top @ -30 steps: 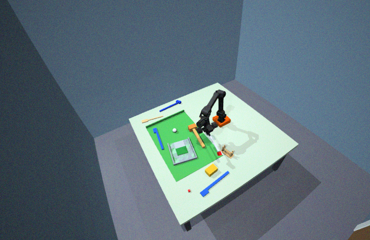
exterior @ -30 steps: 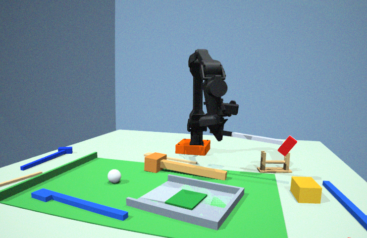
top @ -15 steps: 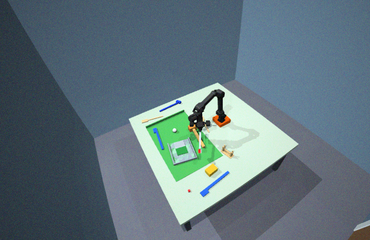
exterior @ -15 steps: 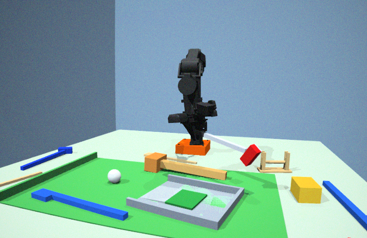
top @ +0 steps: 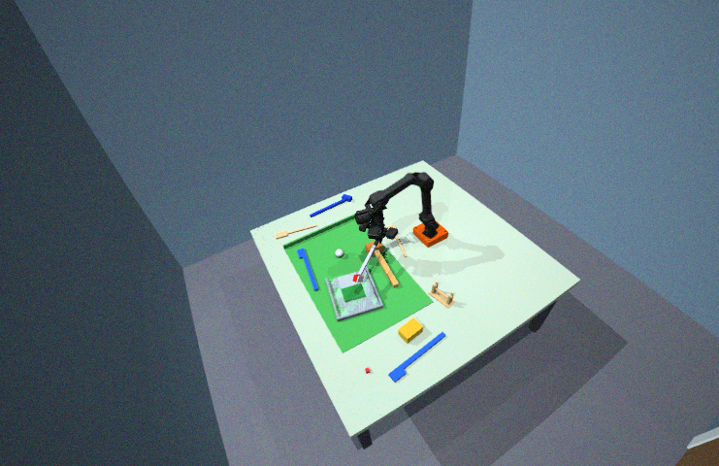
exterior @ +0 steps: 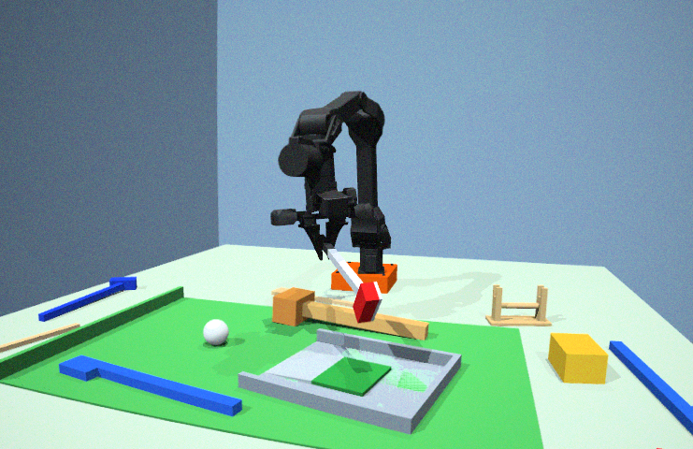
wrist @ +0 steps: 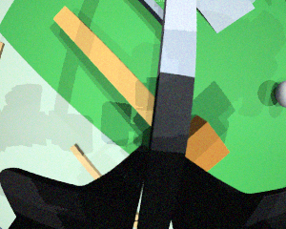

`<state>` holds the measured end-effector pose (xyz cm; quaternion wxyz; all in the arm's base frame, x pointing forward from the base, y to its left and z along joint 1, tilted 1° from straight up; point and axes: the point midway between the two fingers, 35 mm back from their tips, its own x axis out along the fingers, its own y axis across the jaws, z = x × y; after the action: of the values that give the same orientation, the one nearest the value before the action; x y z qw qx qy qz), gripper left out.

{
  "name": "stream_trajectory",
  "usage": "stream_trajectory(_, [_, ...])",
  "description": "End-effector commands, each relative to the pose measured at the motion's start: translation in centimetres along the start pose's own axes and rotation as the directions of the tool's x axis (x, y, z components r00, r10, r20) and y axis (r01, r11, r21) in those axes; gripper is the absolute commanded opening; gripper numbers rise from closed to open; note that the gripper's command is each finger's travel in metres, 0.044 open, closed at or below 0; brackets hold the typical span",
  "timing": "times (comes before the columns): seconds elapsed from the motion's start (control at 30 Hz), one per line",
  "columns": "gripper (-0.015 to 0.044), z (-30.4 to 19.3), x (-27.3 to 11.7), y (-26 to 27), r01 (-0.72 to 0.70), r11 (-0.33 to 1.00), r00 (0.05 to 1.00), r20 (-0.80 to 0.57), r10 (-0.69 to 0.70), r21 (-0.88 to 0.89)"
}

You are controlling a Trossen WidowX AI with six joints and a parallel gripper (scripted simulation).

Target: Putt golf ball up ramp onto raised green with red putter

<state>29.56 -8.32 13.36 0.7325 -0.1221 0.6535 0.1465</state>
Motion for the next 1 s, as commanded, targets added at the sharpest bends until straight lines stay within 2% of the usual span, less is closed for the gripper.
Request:
stream_trajectory(0.0, [0.0000,-1.0,-0.8,-1.9,0.022,0.995,1.000,0.004,-0.023,0.100])
stream_trajectory(0.4, [0.0000,-5.2,-1.8,-5.8,0.063,0.923,0.998,-0.036,-0.053,0.379])
stream_trajectory(0.97, [0.0000,-12.7,-3.6,-10.5,0.112,0.695,0.994,-0.092,-0.067,0.710])
